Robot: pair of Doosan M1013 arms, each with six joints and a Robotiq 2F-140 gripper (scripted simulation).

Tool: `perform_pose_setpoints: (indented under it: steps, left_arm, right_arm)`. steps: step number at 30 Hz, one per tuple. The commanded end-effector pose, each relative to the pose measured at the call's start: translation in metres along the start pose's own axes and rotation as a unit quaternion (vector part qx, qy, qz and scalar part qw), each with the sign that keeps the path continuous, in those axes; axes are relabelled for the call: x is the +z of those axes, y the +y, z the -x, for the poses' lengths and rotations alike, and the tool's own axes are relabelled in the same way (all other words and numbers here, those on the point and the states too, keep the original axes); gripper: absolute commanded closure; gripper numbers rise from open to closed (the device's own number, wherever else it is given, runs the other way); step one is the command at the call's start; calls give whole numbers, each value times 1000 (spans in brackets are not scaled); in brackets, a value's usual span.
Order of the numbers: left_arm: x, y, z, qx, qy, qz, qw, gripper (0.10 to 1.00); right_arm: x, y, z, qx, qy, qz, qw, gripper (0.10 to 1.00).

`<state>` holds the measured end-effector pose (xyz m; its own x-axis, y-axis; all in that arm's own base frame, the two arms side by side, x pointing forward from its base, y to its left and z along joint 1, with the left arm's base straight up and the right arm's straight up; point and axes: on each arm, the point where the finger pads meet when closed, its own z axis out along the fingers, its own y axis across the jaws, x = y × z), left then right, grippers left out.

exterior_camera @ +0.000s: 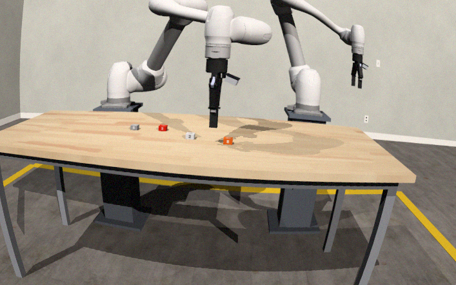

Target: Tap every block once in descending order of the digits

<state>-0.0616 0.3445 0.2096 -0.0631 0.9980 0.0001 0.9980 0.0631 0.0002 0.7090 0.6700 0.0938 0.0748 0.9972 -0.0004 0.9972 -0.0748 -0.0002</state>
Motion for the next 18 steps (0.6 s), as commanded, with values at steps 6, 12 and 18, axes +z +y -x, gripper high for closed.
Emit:
perform_pose_setpoints:
  steps: [6, 12, 18]
  left_arm:
    - [0, 0, 0, 0, 0, 0, 1000, 98]
    - [0, 0, 0, 0, 0, 0, 1000, 98]
    - [0, 0, 0, 0, 0, 0, 1000, 98]
  right_arm:
    - [22, -28, -50, -53, 1, 1, 999, 999]
    - [27, -35, -60, -65, 1, 1, 998, 999]
    - [25, -33, -56, -60, 1, 1, 998, 999]
